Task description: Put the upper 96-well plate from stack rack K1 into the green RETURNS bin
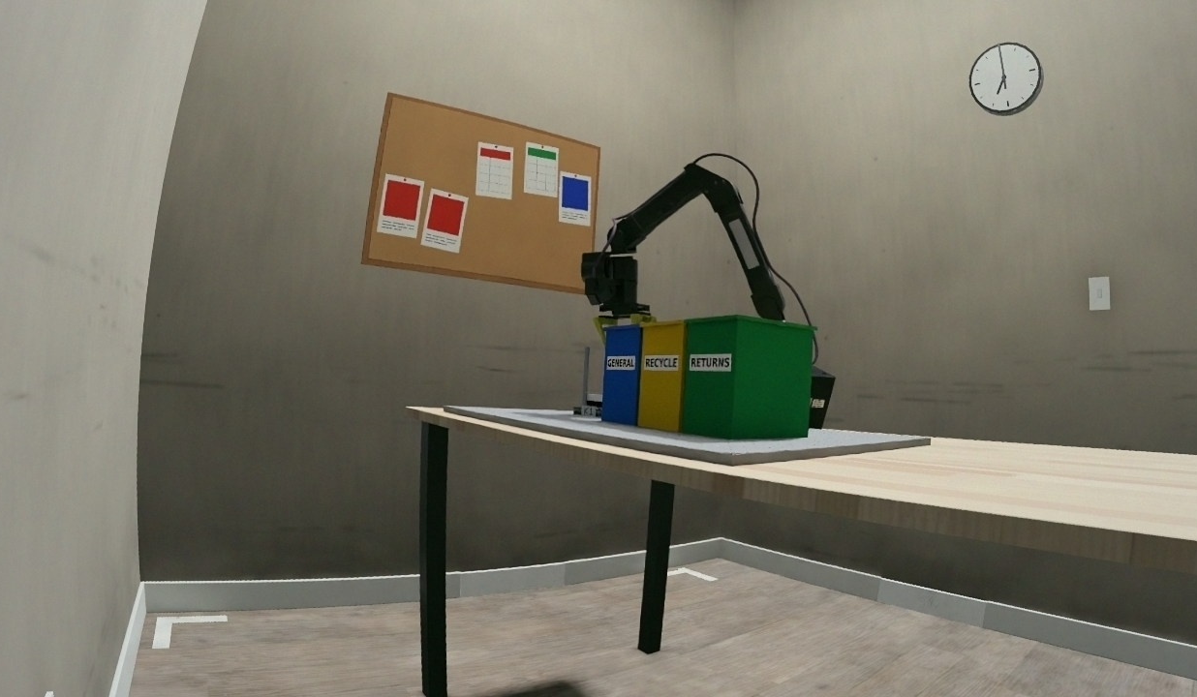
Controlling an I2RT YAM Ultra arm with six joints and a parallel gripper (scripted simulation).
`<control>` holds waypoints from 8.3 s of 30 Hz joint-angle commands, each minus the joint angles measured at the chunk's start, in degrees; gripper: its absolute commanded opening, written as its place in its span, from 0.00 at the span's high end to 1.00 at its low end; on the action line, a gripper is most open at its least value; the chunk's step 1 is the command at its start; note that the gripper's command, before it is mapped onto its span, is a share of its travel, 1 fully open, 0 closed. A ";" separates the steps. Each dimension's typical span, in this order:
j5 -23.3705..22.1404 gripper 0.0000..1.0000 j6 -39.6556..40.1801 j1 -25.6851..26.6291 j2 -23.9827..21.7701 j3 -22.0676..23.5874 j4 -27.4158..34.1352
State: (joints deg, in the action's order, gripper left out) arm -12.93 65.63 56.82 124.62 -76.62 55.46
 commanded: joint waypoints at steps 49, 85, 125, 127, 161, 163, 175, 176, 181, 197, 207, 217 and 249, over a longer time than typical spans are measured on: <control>-1.52 0.00 -3.40 -3.06 7.99 8.26 -17.36; -1.39 0.00 -4.86 -4.32 13.23 9.06 -25.44; -1.39 1.00 -4.86 -4.32 13.23 9.06 -25.44; -1.39 1.00 -4.86 -4.32 13.23 9.06 -25.44; -1.44 1.00 -2.51 -1.81 5.43 5.80 -15.54; -1.41 1.00 -2.38 -1.68 5.02 5.56 -14.86; -1.29 1.00 -1.72 -1.03 3.06 4.25 -11.42; -1.27 1.00 -1.65 -0.96 2.87 4.11 -11.08; -1.19 1.00 -1.34 -0.65 1.96 3.37 -9.36; -1.00 1.00 -0.45 0.23 -0.33 0.97 -4.47; -0.94 1.00 0.05 0.73 -1.46 -0.65 -1.59; -0.67 1.00 0.65 1.32 -2.71 -2.80 1.94; 0.19 1.00 2.28 2.95 -5.07 -10.24 12.12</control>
State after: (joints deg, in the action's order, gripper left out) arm -12.91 67.29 58.59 121.43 -84.16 65.10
